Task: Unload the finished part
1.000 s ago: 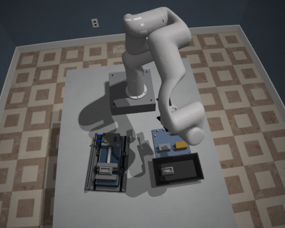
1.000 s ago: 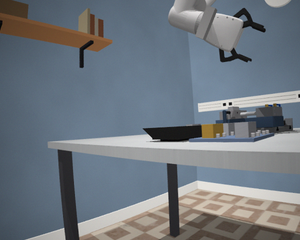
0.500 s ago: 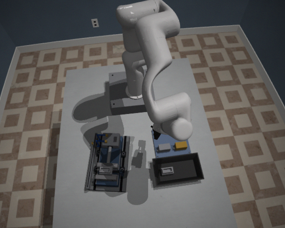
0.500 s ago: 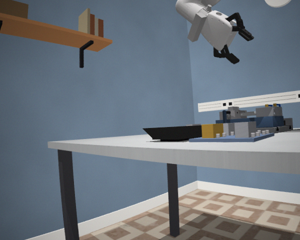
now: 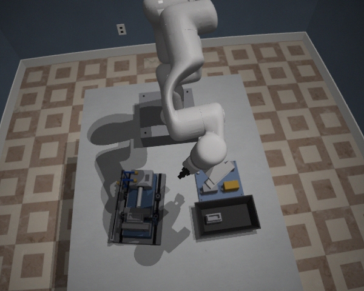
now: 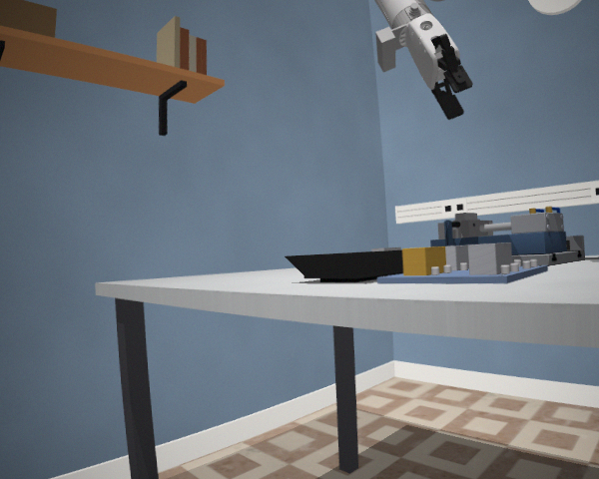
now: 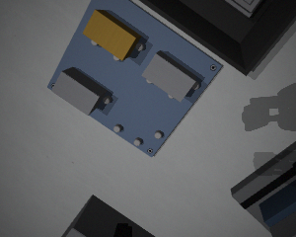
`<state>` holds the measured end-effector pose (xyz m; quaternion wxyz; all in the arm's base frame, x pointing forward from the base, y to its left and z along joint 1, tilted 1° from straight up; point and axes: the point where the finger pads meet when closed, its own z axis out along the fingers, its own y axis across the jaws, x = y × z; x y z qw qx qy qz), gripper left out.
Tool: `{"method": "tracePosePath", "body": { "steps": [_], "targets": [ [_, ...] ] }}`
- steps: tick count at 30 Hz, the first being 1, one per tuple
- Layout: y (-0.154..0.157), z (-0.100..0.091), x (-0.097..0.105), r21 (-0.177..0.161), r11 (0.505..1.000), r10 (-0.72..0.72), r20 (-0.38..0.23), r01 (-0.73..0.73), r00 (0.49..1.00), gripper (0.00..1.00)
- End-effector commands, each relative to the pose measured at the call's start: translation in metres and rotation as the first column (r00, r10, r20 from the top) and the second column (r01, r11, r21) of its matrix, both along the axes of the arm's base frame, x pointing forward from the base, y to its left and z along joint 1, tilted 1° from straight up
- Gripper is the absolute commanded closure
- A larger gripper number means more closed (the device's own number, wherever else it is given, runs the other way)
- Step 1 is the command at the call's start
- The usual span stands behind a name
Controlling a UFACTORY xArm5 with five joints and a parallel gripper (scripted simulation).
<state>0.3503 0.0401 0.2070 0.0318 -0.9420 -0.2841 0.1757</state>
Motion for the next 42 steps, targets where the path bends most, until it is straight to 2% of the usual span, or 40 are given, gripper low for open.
{"method": "tracePosePath", "body": {
  "steps": [1, 2, 3, 6, 7, 8, 10, 12, 13, 14, 16, 17, 18, 19, 23, 25, 27, 28, 29, 30, 31, 32, 33, 34, 35, 36, 37, 38, 40, 42],
  "targets": [
    [-0.013, 0.012, 0.020, -0.021, 0.976, -0.210, 0.151, 0.215, 0.966, 0.00],
    [-0.013, 0.012, 0.020, -0.021, 0.976, -0.210, 0.151, 0.215, 0.966, 0.00],
    [-0.020, 0.020, 0.029, -0.017, 0.953, -0.292, 0.204, 0.302, 0.934, 0.00],
    [-0.020, 0.020, 0.029, -0.016, 0.949, -0.306, 0.213, 0.316, 0.928, 0.00],
    [-0.028, 0.029, 0.038, 0.000, 0.911, -0.397, 0.272, 0.413, 0.876, 0.00],
    [-0.036, 0.038, 0.046, 0.013, 0.887, -0.445, 0.298, 0.462, 0.845, 0.00],
    [-0.036, 0.038, 0.046, 0.024, 0.864, -0.483, 0.325, 0.504, 0.813, 0.00],
    [-0.045, 0.040, 0.053, 0.040, 0.807, -0.564, 0.349, 0.590, 0.748, 0.00],
    [-0.045, 0.040, 0.053, 0.040, 0.807, -0.564, 0.349, 0.590, 0.748, 0.00],
    [-0.056, 0.033, 0.060, 0.040, 0.742, -0.638, 0.349, 0.669, 0.687, 0.00],
    [-0.056, 0.033, 0.060, 0.041, 0.740, -0.640, 0.350, 0.671, 0.684, 0.00],
    [-0.067, 0.027, 0.066, 0.041, 0.667, -0.707, 0.350, 0.744, 0.614, 0.00],
    [-0.067, 0.027, 0.066, 0.041, 0.667, -0.707, 0.350, 0.744, 0.614, 0.00],
    [-0.078, 0.020, 0.072, 0.042, 0.589, -0.765, 0.350, 0.807, 0.540, 0.00],
    [-0.078, 0.020, 0.072, 0.042, 0.588, -0.766, 0.351, 0.808, 0.539, 0.00],
    [-0.099, 0.007, 0.081, 0.043, 0.421, -0.856, 0.351, 0.906, 0.381, 0.00],
    [-0.099, 0.007, 0.081, 0.043, 0.421, -0.856, 0.351, 0.906, 0.381, 0.00],
    [-0.110, 0.000, 0.085, 0.043, 0.334, -0.887, 0.351, 0.941, 0.299, 0.00],
    [-0.110, 0.000, 0.085, 0.043, 0.334, -0.887, 0.351, 0.941, 0.299, 0.00],
    [-0.120, -0.006, 0.089, 0.044, 0.248, -0.911, 0.351, 0.968, 0.218, 0.00],
    [-0.120, -0.006, 0.089, 0.044, 0.248, -0.911, 0.351, 0.968, 0.218, 0.00],
    [-0.131, -0.013, 0.092, 0.045, 0.163, -0.926, 0.351, 0.986, 0.138, 0.00],
    [-0.131, -0.013, 0.092, 0.045, 0.163, -0.926, 0.351, 0.986, 0.138, 0.00],
    [-0.141, -0.019, 0.094, 0.045, 0.081, -0.935, 0.351, 0.996, 0.060, 0.00],
    [-0.141, -0.019, 0.094, 0.045, 0.081, -0.935, 0.351, 0.996, 0.060, 0.00],
    [-0.150, -0.025, 0.097, 0.046, 0.001, -0.936, 0.350, 0.999, -0.015, 0.00],
    [-0.150, -0.025, 0.097, 0.046, 0.001, -0.936, 0.350, 0.999, -0.015, 0.00],
    [-0.160, -0.031, 0.098, 0.046, -0.075, -0.933, 0.350, 0.996, -0.086, 0.00],
    [-0.160, -0.031, 0.098, 0.046, -0.075, -0.933, 0.350, 0.996, -0.086, 0.00],
    [-0.177, -0.042, 0.101, 0.047, -0.213, -0.912, 0.350, 0.976, -0.216, 0.00]
  ]
}}
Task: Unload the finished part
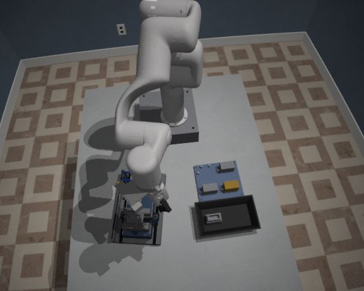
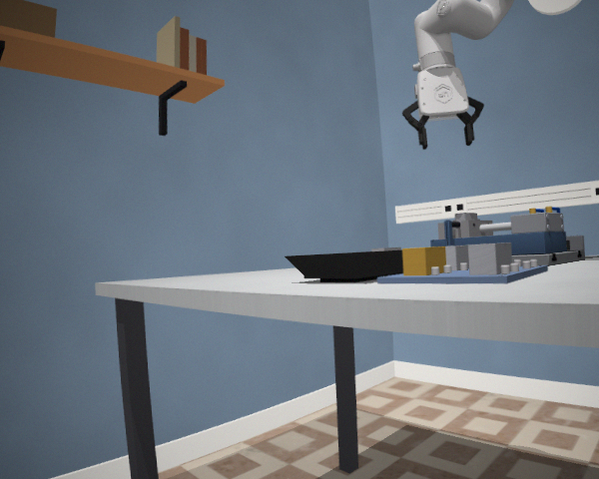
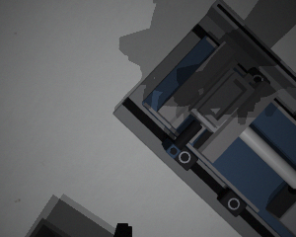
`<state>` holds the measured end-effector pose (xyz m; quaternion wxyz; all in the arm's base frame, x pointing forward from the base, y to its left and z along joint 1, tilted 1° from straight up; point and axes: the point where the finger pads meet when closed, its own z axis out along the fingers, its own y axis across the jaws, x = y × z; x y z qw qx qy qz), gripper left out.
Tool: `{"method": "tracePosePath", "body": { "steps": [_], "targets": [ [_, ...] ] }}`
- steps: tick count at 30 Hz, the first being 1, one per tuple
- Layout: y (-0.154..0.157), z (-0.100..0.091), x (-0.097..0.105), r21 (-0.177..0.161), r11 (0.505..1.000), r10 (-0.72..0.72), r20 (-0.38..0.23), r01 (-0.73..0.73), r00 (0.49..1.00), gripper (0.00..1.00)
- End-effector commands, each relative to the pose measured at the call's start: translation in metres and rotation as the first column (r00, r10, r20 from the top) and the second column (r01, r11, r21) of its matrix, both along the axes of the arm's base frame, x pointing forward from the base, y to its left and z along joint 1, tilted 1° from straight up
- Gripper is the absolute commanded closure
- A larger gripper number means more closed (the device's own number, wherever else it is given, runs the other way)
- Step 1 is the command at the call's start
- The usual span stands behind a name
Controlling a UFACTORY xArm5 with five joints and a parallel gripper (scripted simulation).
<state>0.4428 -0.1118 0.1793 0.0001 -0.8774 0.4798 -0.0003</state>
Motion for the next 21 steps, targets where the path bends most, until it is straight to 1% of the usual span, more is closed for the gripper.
{"method": "tracePosePath", "body": {
  "steps": [1, 2, 3, 5, 6, 9, 12, 13, 15, 18, 21],
  "targets": [
    [-0.025, -0.014, 0.008, -0.001, 0.979, -0.205, 0.007, 0.205, 0.979, 0.00],
    [-0.033, -0.019, 0.009, 0.000, 0.964, -0.267, 0.007, 0.267, 0.964, 0.00],
    [-0.033, -0.019, 0.009, 0.000, 0.964, -0.267, 0.007, 0.267, 0.964, 0.00],
    [-0.048, -0.029, 0.010, 0.001, 0.926, -0.376, 0.008, 0.376, 0.926, 0.00],
    [-0.048, -0.029, 0.010, 0.001, 0.926, -0.376, 0.008, 0.376, 0.926, 0.00],
    [-0.066, -0.040, 0.010, 0.002, 0.864, -0.503, 0.009, 0.503, 0.864, 0.00],
    [-0.079, -0.049, 0.010, 0.002, 0.807, -0.590, 0.009, 0.590, 0.807, 0.00],
    [-0.082, -0.051, 0.010, 0.003, 0.791, -0.611, 0.009, 0.611, 0.791, 0.00],
    [-0.082, -0.051, 0.010, 0.003, 0.791, -0.611, 0.009, 0.611, 0.791, 0.00],
    [-0.090, -0.056, 0.009, 0.003, 0.755, -0.656, 0.010, 0.656, 0.755, 0.00],
    [-0.093, -0.059, 0.009, 0.003, 0.735, -0.678, 0.010, 0.678, 0.735, 0.00]
  ]
}}
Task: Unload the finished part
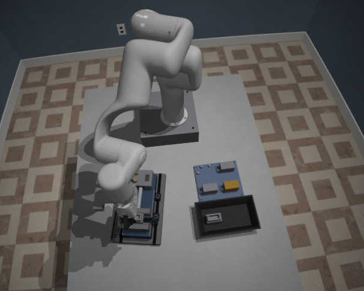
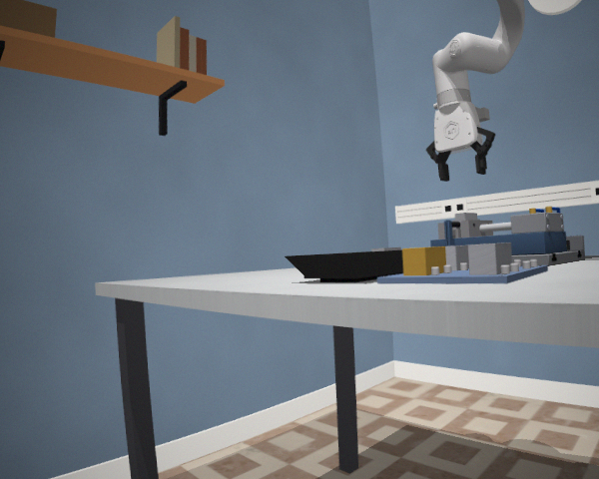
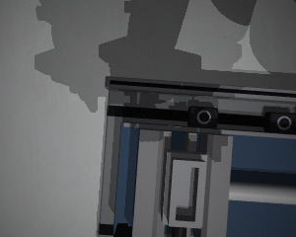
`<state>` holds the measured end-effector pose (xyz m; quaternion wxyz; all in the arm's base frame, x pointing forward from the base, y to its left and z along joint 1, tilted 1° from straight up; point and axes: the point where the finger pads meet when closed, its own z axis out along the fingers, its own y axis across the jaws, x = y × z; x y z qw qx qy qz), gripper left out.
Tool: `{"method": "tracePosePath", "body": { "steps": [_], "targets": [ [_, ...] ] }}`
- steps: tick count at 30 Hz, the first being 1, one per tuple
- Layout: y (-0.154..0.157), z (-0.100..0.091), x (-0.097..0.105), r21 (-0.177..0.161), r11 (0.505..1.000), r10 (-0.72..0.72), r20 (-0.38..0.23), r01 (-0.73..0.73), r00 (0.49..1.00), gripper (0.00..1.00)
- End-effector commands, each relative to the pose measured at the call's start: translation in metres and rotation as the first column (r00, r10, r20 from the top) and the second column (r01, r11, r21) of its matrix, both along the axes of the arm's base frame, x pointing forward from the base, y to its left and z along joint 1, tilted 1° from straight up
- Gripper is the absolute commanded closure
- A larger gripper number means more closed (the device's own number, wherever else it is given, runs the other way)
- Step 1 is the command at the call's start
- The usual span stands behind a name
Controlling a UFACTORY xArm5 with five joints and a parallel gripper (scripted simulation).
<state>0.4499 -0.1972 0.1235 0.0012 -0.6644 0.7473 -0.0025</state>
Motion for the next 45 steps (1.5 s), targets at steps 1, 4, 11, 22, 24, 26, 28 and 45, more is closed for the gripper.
{"method": "tracePosePath", "body": {
  "steps": [1, 4, 11, 22, 24, 26, 28, 45],
  "targets": [
    [-0.0086, -0.0036, 0.0016, -0.002, 0.998, -0.063, 0.005, 0.063, 0.998, 0.00],
    [-0.0093, -0.0041, 0.0015, -0.002, 0.998, -0.068, 0.005, 0.068, 0.998, 0.00],
    [-0.0093, -0.0041, 0.0015, -0.002, 0.998, -0.068, 0.005, 0.068, 0.998, 1.00],
    [-0.0093, -0.0041, 0.0015, -0.002, 0.998, -0.068, 0.005, 0.068, 0.998, 1.00],
    [-0.0093, -0.0041, 0.0015, -0.002, 0.998, -0.068, 0.005, 0.068, 0.998, 1.00],
    [-0.0093, -0.0041, 0.0015, -0.002, 0.998, -0.068, 0.005, 0.068, 0.998, 1.00],
    [-0.0093, -0.0041, 0.0015, -0.002, 0.998, -0.068, 0.005, 0.068, 0.998, 1.00],
    [-0.0093, -0.0041, 0.0015, -0.002, 0.998, -0.068, 0.005, 0.068, 0.998, 1.00]
  ]
}}
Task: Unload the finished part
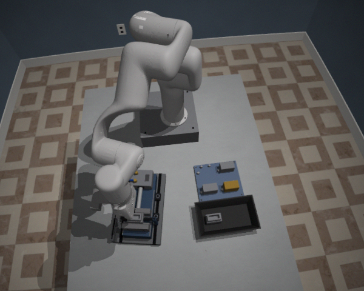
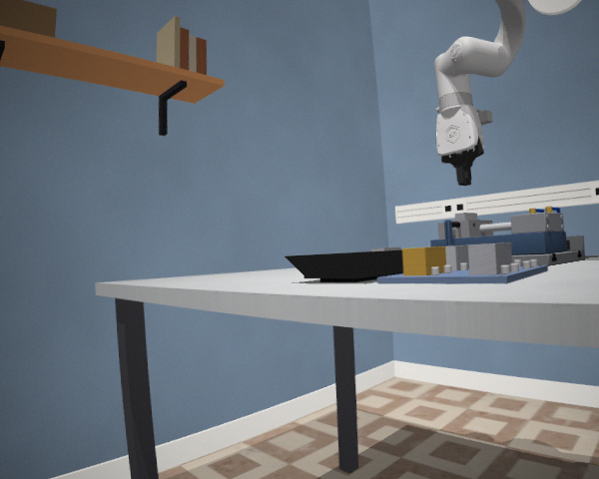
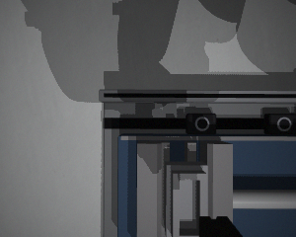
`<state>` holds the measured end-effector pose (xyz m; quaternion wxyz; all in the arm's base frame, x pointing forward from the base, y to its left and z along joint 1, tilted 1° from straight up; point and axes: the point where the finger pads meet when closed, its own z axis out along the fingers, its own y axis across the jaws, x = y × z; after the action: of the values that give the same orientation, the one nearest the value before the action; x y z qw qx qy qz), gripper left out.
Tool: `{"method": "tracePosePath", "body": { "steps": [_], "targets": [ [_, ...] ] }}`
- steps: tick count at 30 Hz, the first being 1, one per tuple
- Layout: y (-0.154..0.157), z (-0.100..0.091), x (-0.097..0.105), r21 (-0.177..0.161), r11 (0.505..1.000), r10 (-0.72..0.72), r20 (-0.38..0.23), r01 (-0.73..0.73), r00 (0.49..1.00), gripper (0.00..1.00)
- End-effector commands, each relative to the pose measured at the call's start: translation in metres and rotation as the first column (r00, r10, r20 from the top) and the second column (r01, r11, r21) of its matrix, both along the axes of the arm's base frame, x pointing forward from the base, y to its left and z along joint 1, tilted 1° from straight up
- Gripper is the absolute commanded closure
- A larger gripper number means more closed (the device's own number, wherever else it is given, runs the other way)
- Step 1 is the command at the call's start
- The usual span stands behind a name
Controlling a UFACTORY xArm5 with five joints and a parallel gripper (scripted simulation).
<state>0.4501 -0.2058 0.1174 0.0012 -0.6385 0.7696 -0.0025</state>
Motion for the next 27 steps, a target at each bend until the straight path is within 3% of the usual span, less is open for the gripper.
{"method": "tracePosePath", "body": {
  "steps": [1, 5, 6, 27],
  "targets": [
    [-0.0006, 0.0020, 0.0014, -0.002, 1.000, 0.000, 0.005, 0.000, 1.000, 1.00],
    [-0.0006, 0.0020, 0.0014, -0.002, 1.000, 0.000, 0.005, 0.000, 1.000, 1.00],
    [-0.0006, 0.0020, 0.0014, -0.002, 1.000, 0.000, 0.005, 0.000, 1.000, 0.31],
    [-0.0006, 0.0020, 0.0014, -0.002, 1.000, 0.000, 0.005, 0.000, 1.000, 0.31]
  ]
}}
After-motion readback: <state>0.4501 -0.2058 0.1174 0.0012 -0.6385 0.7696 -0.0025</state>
